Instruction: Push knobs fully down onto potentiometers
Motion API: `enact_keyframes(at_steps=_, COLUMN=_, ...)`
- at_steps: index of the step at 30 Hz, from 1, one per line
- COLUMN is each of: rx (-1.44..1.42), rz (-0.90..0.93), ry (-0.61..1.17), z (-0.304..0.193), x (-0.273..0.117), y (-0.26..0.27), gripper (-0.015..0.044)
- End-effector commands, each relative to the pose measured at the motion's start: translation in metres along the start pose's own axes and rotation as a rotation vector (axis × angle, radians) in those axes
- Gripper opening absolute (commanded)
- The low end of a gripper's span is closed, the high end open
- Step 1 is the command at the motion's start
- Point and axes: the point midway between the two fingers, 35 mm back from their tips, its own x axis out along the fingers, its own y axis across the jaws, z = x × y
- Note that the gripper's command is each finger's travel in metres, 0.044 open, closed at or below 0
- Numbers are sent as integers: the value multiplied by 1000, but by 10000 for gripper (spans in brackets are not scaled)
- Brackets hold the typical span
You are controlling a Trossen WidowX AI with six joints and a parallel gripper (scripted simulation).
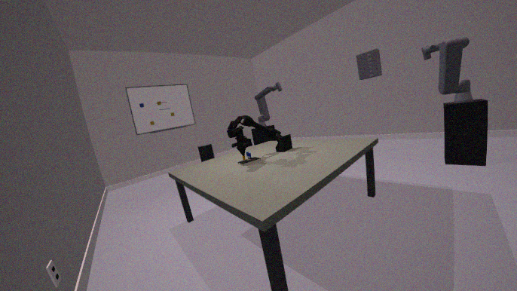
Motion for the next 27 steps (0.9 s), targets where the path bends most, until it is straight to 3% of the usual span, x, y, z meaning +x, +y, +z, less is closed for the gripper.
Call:
enact_keyframes(at_steps=1, rx=12, rz=0, ry=-4, z=-1, x=5, y=3, gripper=0)
enact_keyframes(at_steps=27, rx=12, rz=-1, ry=-4, z=-1, x=1, y=3, gripper=0)
